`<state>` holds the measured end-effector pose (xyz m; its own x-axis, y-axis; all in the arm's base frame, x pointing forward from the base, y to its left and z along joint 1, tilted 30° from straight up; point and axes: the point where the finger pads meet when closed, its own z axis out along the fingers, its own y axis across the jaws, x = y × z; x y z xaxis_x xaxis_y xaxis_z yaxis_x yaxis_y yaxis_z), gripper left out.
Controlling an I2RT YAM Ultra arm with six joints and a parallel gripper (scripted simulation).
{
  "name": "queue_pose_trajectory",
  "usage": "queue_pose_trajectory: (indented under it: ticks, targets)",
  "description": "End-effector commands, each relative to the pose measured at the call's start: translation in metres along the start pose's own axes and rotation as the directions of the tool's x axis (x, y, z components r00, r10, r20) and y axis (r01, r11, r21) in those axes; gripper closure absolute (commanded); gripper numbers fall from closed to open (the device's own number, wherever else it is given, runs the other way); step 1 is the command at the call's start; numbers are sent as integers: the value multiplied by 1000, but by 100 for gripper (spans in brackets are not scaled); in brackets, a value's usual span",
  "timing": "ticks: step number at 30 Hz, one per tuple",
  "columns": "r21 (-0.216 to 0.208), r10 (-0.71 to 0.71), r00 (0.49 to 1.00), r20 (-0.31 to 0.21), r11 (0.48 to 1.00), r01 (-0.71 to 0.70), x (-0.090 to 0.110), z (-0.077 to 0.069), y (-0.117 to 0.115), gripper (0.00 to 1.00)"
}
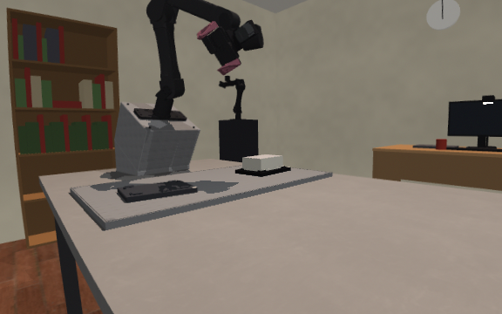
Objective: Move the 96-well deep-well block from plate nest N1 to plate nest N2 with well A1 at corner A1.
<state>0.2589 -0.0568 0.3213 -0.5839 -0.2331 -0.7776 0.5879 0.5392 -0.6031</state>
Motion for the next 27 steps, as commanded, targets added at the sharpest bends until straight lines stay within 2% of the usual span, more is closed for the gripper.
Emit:
queue_pose_trajectory:
  ticks: [1, 17, 23, 25, 27]
  targets:
    - [1, 10, 1000, 3, 1000, -10, -1, -1, -2, 0]
    - [1, 10, 1000, 3, 1000, -10, -1, -1, -2, 0]
    - [-121, -148, 989, -14, 982, 145, -2, -1, 28, 0]
    - [-132, -163, 986, -15, 978, 160, -2, -1, 38, 0]
    - [-172, -216, 976, -11, 962, 211, -2, -2, 48, 0]
